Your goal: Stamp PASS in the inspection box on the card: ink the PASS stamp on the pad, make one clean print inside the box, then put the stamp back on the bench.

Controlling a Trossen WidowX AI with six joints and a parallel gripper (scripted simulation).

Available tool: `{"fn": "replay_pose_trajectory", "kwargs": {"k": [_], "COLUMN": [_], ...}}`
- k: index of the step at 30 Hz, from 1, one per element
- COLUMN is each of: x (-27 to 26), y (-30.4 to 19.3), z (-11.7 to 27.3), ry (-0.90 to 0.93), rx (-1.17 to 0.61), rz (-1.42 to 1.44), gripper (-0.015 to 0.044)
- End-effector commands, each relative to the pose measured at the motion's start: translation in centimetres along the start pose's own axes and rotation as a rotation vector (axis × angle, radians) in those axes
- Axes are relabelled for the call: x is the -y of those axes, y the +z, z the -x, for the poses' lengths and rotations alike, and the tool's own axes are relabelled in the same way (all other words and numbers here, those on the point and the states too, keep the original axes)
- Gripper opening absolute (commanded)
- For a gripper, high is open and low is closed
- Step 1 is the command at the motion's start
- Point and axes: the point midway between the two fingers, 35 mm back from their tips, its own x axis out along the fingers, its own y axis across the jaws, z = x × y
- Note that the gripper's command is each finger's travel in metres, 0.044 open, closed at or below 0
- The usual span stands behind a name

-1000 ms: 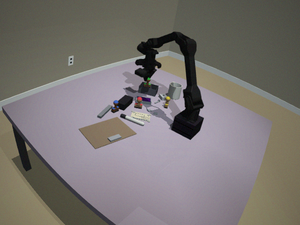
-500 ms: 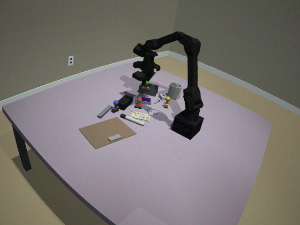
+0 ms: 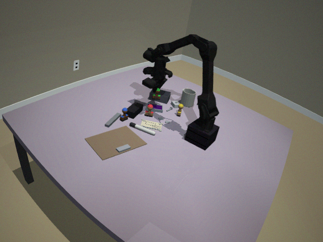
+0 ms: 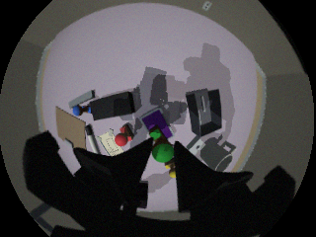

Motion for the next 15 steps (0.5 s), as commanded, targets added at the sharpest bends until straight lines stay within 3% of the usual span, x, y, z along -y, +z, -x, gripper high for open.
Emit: {"fn": "replay_pose_trajectory", "kwargs": {"k": [1, 15], "x": [0.01, -0.15], "y": [-0.12, -0.15], "z": [-0.34, -1.26], "ry": [-0.006, -0.007], "rx": [-0.003, -0.002], "rz": [-0.003, -0.003], "gripper": [0.0, 0.0]}}
